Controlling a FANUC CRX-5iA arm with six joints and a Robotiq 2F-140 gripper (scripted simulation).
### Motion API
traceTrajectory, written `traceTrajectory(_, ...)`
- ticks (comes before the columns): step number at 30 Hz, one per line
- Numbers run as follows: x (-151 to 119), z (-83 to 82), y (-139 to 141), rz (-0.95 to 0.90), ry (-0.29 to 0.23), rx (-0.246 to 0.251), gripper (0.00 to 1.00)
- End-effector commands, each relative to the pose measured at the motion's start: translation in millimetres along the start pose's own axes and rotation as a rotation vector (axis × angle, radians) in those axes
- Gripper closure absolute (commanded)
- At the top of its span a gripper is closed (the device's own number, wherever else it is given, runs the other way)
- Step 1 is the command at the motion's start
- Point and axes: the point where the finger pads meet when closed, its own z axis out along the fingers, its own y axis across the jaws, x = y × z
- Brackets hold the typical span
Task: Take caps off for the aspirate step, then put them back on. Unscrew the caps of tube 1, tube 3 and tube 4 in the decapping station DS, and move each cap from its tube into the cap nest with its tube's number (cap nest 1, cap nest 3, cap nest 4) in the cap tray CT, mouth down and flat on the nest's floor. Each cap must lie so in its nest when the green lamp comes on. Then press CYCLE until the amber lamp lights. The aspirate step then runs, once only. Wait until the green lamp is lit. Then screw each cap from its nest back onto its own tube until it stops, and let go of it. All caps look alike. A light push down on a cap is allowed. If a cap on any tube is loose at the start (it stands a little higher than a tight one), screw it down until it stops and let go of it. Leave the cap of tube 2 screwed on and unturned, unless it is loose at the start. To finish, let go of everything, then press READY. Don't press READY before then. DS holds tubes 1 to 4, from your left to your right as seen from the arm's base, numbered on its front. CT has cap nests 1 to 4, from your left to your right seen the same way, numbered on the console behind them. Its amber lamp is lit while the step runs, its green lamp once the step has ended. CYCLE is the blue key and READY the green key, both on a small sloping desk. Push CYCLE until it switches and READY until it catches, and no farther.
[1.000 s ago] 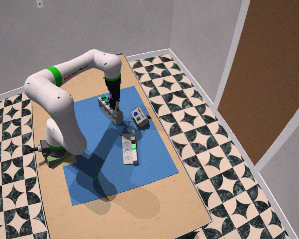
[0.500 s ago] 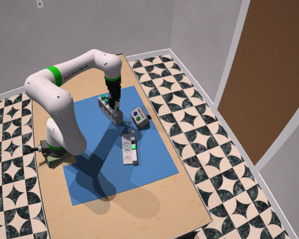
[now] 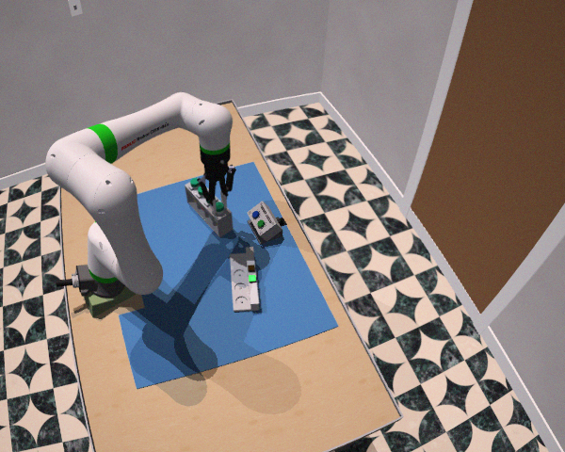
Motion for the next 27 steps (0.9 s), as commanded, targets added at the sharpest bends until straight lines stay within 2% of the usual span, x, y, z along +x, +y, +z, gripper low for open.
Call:
traceTrajectory(1, -0.5, 0.5, 0.3, 0.278, 0.026, 0.013, 1.0)
traceTrajectory(3, -0.5, 0.5, 0.3, 0.278, 0.026, 0.013, 1.0)
traceTrajectory(5, -0.4, 0.6, 0.3, 0.385, 0.027, 0.015, 1.0)
traceTrajectory(12, -0.4, 0.6, 0.3, 0.385, 0.027, 0.015, 1.0)
traceTrajectory(13, -0.4, 0.6, 0.3, 0.385, 0.027, 0.015, 0.65)
traceTrajectory(25, -0.4, 0.6, 0.3, 0.385, 0.027, 0.015, 0.65)
traceTrajectory(27, -0.5, 0.1, 0.3, 0.219, 0.028, 0.012, 0.65)
